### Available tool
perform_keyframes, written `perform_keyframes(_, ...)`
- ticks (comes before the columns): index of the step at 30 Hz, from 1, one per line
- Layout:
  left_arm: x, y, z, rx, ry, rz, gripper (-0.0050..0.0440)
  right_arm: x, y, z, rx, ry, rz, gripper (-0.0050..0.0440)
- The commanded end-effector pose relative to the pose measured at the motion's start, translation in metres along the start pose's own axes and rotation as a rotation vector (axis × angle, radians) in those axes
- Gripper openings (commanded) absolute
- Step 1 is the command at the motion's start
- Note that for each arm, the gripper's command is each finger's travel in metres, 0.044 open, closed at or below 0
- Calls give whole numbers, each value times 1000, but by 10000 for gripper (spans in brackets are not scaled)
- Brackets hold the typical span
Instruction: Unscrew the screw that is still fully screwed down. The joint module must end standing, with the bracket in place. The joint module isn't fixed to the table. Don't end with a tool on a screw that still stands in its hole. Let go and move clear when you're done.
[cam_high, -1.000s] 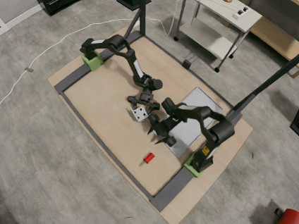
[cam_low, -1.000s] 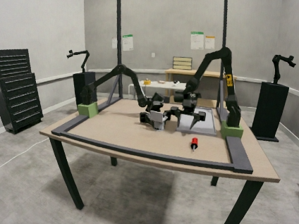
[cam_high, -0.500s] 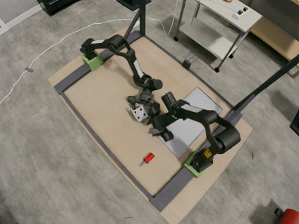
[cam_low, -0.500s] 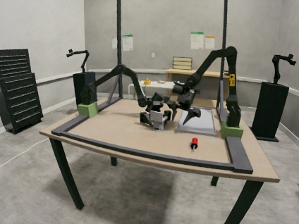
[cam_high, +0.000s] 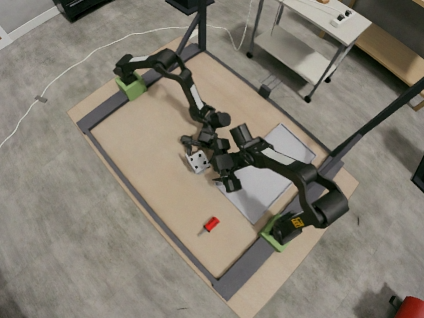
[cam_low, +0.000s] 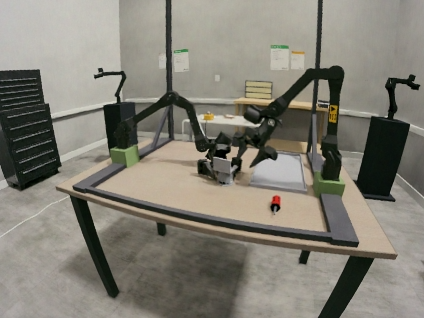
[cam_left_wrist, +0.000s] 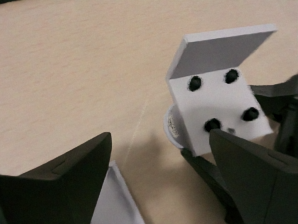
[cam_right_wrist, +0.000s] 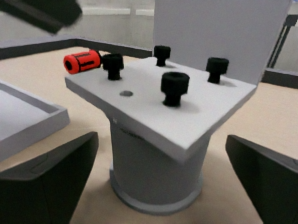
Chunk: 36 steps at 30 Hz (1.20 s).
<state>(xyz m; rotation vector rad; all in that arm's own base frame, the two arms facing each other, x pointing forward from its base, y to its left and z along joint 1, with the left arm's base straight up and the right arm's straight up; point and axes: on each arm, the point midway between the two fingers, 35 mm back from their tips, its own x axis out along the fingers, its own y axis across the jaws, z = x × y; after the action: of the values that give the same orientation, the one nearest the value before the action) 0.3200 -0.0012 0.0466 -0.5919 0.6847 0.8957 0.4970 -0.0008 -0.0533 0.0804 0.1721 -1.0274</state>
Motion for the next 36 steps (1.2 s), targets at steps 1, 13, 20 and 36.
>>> perform_keyframes(1, -18, -31, 15, 12, 13, -134, 300, -11, 8, 25, 56, -18, 8, 400)
perform_keyframes(13, -43, -61, 28, 91, 11, -304, 300, -21, 8, 26, 61, -19, 7, 400)
perform_keyframes(20, -69, -88, 46, 168, -11, -471, 300, -31, 10, 28, 71, -22, 6, 400)
perform_keyframes(36, -127, -121, 78, 311, -135, -739, 300, -46, 12, 32, 81, -22, 7, 400)
